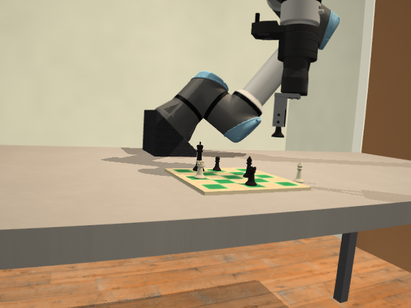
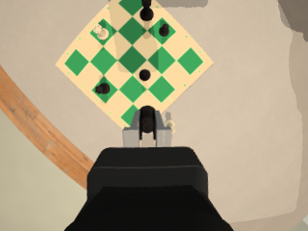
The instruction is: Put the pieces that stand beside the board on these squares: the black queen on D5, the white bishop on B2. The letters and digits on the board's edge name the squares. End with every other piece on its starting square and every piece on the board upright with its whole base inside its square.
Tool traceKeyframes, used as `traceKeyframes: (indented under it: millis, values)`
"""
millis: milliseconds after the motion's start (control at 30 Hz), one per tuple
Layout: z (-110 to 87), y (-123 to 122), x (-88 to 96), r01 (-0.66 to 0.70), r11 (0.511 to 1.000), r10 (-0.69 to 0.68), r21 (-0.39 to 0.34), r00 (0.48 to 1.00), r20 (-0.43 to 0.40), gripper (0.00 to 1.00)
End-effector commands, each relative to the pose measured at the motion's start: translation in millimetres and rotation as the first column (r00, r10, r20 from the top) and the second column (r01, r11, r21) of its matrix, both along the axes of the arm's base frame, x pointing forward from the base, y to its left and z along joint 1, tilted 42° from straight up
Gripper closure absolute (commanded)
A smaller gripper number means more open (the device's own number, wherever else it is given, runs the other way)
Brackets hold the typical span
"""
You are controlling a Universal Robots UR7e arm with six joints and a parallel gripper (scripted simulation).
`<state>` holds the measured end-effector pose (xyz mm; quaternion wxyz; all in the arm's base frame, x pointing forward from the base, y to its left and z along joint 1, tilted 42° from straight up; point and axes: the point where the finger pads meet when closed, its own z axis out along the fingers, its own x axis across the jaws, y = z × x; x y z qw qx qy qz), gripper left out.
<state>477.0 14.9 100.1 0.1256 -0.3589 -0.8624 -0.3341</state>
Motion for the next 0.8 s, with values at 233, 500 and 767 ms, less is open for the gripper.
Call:
traceKeyframes:
  millis: [233,500,767]
  values:
    - [-33.5,29.6,1.7,0.001,1.000,-0.001,-0.001,1.000,0.001,1.00]
    - [-53.9,47.9,2.4,0.001,1.000,-0.001,-0.001,1.000,0.001,1.00]
    - [-60.9,54.1,2.7,0.001,1.000,-0.001,-0.001,1.000,0.001,1.00]
